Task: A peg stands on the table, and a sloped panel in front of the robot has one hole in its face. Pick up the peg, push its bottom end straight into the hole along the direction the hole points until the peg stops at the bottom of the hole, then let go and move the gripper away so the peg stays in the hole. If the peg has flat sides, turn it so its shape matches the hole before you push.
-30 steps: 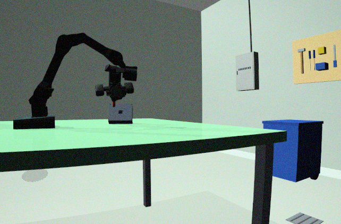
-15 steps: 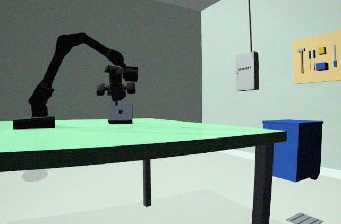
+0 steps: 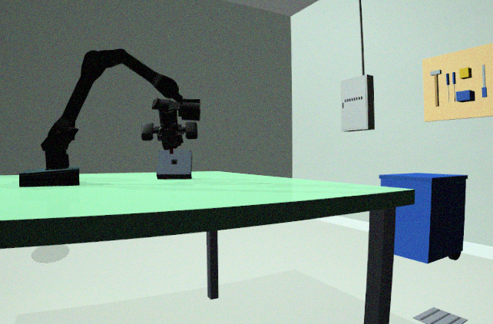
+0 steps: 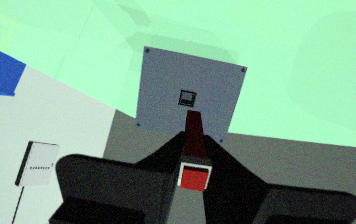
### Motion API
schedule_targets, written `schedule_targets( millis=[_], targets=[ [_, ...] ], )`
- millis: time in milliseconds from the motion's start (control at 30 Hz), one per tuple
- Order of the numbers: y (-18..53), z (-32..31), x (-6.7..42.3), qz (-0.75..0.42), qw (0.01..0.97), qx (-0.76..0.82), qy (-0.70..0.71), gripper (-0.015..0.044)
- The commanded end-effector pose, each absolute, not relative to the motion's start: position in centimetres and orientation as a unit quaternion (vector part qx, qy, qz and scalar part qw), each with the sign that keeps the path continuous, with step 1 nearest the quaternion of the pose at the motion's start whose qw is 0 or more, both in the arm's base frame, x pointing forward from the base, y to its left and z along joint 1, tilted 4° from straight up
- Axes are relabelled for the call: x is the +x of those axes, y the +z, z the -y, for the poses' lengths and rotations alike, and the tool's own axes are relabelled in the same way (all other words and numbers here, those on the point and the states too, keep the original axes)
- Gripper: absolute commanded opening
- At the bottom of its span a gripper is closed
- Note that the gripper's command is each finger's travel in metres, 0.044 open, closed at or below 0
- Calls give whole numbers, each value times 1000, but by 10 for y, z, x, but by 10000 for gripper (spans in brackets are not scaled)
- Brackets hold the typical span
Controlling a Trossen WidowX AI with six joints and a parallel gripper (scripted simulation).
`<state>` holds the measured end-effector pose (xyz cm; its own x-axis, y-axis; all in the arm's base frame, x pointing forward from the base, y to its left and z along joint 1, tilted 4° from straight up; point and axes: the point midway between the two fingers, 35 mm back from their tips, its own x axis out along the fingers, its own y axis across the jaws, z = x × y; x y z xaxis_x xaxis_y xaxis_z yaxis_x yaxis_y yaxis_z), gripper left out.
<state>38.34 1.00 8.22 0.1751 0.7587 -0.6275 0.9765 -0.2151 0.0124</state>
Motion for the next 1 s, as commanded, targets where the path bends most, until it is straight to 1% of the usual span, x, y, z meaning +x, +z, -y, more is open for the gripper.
schedule_targets(
  millis=[0, 967],
  targets=[
    [78, -14, 385, -587, 205, 740, -256, 0],
    [58, -36, 393, -577, 181, 755, -252, 0]
  ],
)
